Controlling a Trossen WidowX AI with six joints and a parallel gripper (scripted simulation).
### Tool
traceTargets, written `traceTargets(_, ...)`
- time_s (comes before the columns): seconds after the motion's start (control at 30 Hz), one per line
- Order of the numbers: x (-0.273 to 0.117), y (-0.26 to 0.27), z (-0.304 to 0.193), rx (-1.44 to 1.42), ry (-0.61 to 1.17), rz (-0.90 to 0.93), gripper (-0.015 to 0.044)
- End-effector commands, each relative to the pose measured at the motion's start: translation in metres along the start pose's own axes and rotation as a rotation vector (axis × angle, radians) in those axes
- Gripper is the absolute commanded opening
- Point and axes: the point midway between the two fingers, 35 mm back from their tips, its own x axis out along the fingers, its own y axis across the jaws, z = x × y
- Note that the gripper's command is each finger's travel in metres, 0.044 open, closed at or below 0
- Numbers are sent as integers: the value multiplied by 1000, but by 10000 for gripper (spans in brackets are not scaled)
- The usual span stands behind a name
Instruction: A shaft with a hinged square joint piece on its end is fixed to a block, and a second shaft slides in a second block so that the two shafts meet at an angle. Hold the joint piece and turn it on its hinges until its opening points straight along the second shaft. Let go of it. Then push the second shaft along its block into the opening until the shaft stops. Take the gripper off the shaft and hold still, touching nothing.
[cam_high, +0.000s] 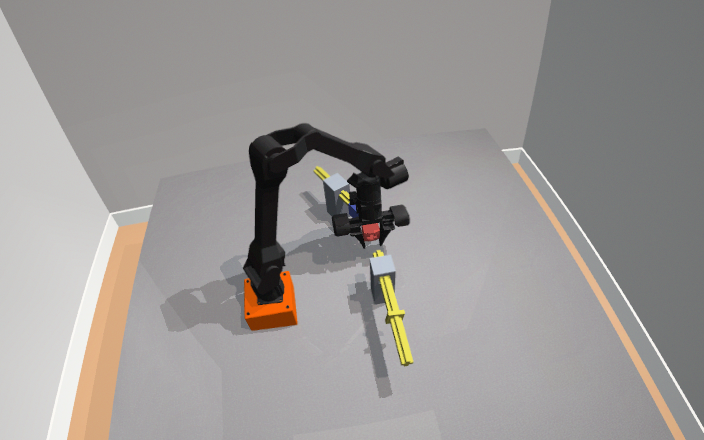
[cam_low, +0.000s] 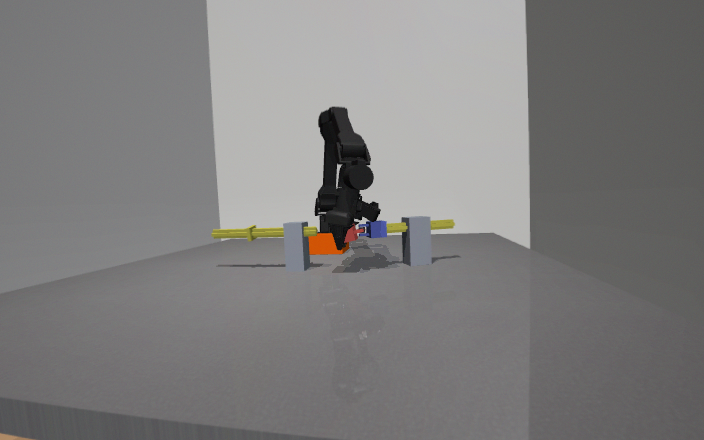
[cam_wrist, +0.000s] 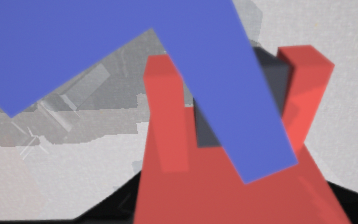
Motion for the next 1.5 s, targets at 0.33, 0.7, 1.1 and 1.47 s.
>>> traceTargets(0.33, -3, 0, -1, -1, 32, 1, 0)
traceTargets(0.7, -3, 0, -1, -1, 34, 1, 0)
traceTargets(1.1, -3, 0, -1, -1, 29, 1, 0)
traceTargets(1.47, -3, 0, -1, -1, 29, 1, 199)
